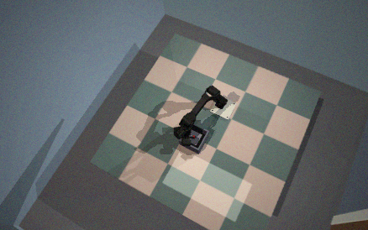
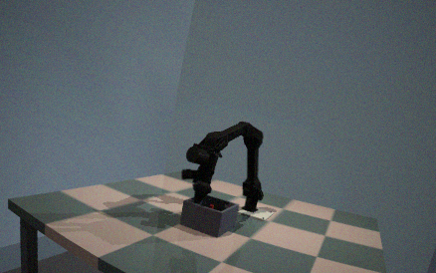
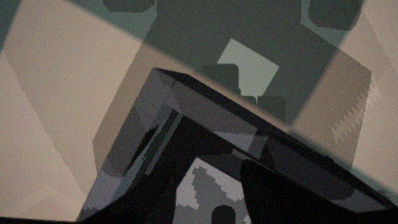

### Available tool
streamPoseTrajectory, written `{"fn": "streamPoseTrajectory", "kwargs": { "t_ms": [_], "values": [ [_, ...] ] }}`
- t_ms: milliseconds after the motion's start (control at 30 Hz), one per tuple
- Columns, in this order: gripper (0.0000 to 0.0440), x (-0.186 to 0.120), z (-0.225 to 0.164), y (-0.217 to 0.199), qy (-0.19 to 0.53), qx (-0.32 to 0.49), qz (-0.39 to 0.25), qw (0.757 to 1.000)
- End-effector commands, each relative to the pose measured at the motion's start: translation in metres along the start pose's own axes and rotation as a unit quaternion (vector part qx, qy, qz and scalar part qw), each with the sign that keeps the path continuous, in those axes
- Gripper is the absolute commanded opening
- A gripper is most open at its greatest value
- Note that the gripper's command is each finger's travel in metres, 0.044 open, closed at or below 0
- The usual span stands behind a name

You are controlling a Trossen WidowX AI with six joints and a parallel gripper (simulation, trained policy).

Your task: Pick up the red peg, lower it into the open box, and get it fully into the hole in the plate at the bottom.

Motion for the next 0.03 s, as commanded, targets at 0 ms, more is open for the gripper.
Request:
{"fn": "streamPoseTrajectory", "kwargs": {
  "t_ms": [0],
  "values": [
    [0.0154,-0.001,0.0244,-0.0089,-0.025,0.011,-0.012,1.0]
  ]
}}
Point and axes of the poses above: the point midway between the two fingers, 35 mm back from their tips, its own x axis out along the fingers, its own y axis across the jaws, z = x × y, the point moved 5 cm from there along -x, back along the fingers, and after that the axes turned 10 degrees about x, right-handed, at the moved point
